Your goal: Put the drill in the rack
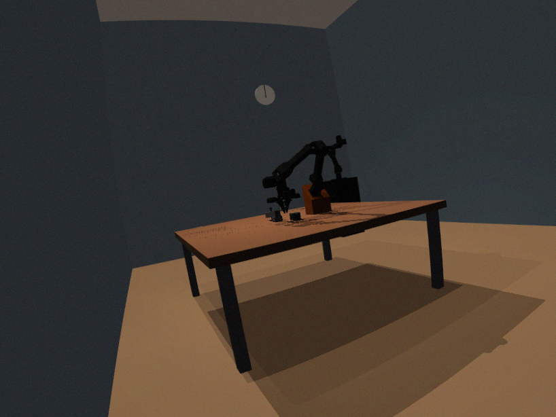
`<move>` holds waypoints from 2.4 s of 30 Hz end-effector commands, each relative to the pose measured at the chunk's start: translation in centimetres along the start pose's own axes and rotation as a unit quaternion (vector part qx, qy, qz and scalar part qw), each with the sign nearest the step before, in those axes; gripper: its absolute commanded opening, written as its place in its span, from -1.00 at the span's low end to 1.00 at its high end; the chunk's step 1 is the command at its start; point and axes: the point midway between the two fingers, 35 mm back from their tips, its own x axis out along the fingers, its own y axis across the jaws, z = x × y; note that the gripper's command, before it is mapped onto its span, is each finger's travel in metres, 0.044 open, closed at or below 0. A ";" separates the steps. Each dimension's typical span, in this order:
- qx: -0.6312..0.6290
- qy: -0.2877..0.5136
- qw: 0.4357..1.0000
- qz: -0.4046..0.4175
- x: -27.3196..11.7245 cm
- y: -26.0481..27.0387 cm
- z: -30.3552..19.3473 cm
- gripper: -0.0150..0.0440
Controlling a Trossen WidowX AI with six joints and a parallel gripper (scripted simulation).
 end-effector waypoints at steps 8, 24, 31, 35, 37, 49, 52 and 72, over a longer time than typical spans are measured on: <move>-0.004 -0.001 1.000 -0.002 -0.5 -0.1 0.0 -0.49; -0.004 -0.001 1.000 -0.002 -0.9 0.0 -0.2 -0.49; -0.004 -0.001 1.000 -0.002 -1.1 0.0 -0.2 -0.49; -0.004 -0.001 1.000 -0.002 -1.2 0.0 -0.2 -0.49; -0.004 -0.001 1.000 -0.002 -1.2 0.0 -0.2 -0.49; -0.004 -0.001 1.000 -0.002 -1.4 -0.1 -0.3 -0.49; -0.004 -0.001 1.000 -0.002 -1.4 -0.1 -0.3 -0.49; -0.004 -0.001 1.000 -0.002 -1.7 -0.2 -0.2 -0.49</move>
